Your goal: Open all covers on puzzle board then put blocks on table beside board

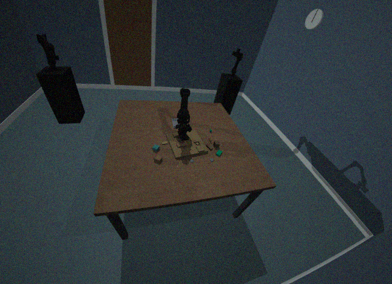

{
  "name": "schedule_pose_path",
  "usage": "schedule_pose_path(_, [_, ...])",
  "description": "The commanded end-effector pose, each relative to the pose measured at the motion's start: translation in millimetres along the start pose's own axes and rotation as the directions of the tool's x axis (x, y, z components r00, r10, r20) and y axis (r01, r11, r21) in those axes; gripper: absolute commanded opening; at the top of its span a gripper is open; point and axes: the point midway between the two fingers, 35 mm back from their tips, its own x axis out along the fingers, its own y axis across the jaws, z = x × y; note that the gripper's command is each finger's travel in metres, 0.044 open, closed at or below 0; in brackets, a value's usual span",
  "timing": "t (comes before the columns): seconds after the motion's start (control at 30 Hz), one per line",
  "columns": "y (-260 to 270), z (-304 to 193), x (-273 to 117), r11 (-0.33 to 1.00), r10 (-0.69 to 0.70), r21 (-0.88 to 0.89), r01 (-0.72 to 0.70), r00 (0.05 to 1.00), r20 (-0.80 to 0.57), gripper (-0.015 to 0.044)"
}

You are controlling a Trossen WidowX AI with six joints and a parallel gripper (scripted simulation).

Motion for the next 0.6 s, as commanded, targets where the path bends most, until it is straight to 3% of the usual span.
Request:
schedule_pose_path(0.0, [-1, 5, -1, 1.000, -0.009, 0.003, 0.009, 1.000, 0.001, 0.0000])
schedule_pose_path(0.57, [-2, 22, -1, 1.000, -0.009, 0.003, 0.009, 1.000, 0.003, 0.0000])
